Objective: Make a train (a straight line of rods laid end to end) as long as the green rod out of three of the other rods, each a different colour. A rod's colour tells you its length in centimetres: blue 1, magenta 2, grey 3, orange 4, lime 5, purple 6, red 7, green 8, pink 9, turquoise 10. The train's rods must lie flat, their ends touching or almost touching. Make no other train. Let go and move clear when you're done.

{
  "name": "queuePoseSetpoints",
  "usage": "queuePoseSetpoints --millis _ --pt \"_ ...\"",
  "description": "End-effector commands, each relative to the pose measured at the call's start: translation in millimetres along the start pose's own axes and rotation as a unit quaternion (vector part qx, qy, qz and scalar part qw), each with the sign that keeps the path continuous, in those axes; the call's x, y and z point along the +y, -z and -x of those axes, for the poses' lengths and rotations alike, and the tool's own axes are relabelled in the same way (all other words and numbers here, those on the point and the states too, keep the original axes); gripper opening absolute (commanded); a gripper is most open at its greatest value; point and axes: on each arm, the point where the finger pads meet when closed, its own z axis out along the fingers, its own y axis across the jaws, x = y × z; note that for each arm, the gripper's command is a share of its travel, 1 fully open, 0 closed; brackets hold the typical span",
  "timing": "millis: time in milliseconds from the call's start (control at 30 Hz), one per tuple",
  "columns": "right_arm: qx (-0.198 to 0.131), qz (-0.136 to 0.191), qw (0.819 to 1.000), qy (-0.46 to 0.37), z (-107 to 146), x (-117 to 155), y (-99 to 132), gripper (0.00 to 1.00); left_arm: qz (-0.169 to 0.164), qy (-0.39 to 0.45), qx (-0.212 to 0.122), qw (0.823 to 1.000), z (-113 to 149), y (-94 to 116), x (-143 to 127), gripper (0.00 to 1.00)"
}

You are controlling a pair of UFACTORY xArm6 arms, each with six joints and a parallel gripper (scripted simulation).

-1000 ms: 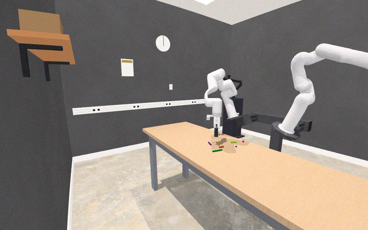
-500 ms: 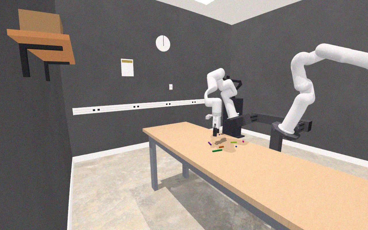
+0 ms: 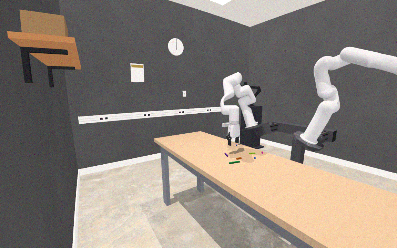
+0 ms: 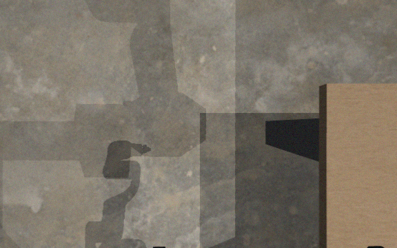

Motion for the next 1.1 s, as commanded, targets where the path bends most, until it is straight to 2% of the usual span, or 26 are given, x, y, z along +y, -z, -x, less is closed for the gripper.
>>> queuePoseSetpoints --millis 0,67,133,233,567,633,700,800,1067 --pt "0.003 -0.013 0.996 -0.083 -4.5 6.0 1.8 1.0 0.0 0.0 0.002 1.0 -1.1 1.9 0.0 1.0" --pt "0.003 -0.013 0.996 -0.083 -4.5 6.0 1.8 1.0 0.0 0.0 0.002 1.0 -1.1 1.9 0.0 1.0" --pt "0.002 -0.013 0.99 -0.143 -8.2 12.1 1.7 1.0 0.0 0.0 0.002 1.0 -1.1 1.9 0.0 1.0" --pt "0.002 -0.013 0.983 -0.182 -10.6 16.3 1.7 1.0 0.0 0.0 0.002 1.0 -1.1 1.9 0.0 1.0" --pt "-0.001 -0.013 0.941 -0.339 -20.0 33.9 1.4 1.0 0.0 0.0 0.002 1.0 -1.1 1.9 0.0 1.0" --pt "-0.001 -0.013 0.941 -0.339 -20.0 33.9 1.4 1.0 0.0 0.0 0.002 1.0 -1.1 1.9 0.0 1.0" --pt "-0.001 -0.013 0.919 -0.395 -23.3 40.7 1.4 1.0 0.0 0.0 0.002 1.0 -1.1 1.9 0.0 1.0" --pt "-0.002 -0.012 0.902 -0.431 -25.5 45.2 1.3 1.0 0.0 0.0 0.002 1.0 -1.1 1.9 0.0 1.0" --pt "-0.004 -0.011 0.838 -0.545 -32.2 60.6 1.1 1.0 0.0 0.0 0.002 1.0 -1.1 1.9 0.0 1.0"
